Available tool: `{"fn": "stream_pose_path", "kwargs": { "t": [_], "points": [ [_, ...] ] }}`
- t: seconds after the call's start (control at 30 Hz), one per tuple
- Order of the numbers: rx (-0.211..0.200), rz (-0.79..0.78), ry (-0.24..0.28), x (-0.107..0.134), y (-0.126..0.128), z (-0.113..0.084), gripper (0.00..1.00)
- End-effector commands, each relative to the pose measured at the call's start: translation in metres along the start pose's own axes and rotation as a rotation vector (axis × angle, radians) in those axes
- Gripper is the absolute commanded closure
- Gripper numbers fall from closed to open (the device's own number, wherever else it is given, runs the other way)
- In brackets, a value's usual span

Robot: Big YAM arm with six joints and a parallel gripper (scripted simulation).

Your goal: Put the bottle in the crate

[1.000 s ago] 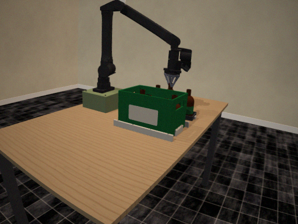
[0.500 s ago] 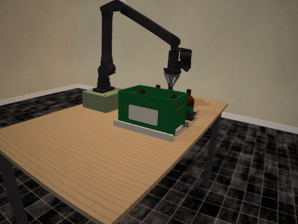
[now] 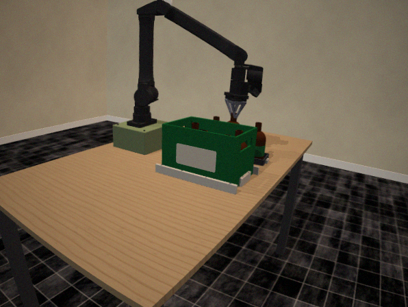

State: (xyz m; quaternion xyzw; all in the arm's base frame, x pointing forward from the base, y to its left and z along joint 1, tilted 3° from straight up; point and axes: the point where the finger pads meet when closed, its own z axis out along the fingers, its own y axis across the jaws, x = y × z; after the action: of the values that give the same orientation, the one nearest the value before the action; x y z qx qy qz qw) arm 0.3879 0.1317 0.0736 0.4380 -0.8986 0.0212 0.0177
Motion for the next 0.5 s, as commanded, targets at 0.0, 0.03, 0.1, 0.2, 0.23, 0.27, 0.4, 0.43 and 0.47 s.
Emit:
{"fn": "stream_pose_path", "kwargs": {
  "t": [0.0,0.03,0.1,0.2,0.23,0.27,0.4,0.43,0.47],
  "points": [
    [0.052,-0.003,-0.085,-0.026,-0.02,-0.046,1.0],
    [0.052,-0.003,-0.085,-0.026,-0.02,-0.047,1.0],
    [0.052,-0.003,-0.085,-0.026,-0.02,-0.048,1.0],
    [0.052,-0.003,-0.085,-0.027,-0.021,-0.051,1.0],
    [0.052,-0.003,-0.085,-0.027,-0.021,-0.052,1.0],
    [0.052,-0.003,-0.085,-0.028,-0.021,-0.053,1.0],
    [0.052,-0.003,-0.086,-0.029,-0.021,-0.058,1.0],
    [0.052,-0.003,-0.086,-0.029,-0.021,-0.058,1.0],
    [0.052,-0.003,-0.086,-0.029,-0.021,-0.058,1.0]
  ]
}}
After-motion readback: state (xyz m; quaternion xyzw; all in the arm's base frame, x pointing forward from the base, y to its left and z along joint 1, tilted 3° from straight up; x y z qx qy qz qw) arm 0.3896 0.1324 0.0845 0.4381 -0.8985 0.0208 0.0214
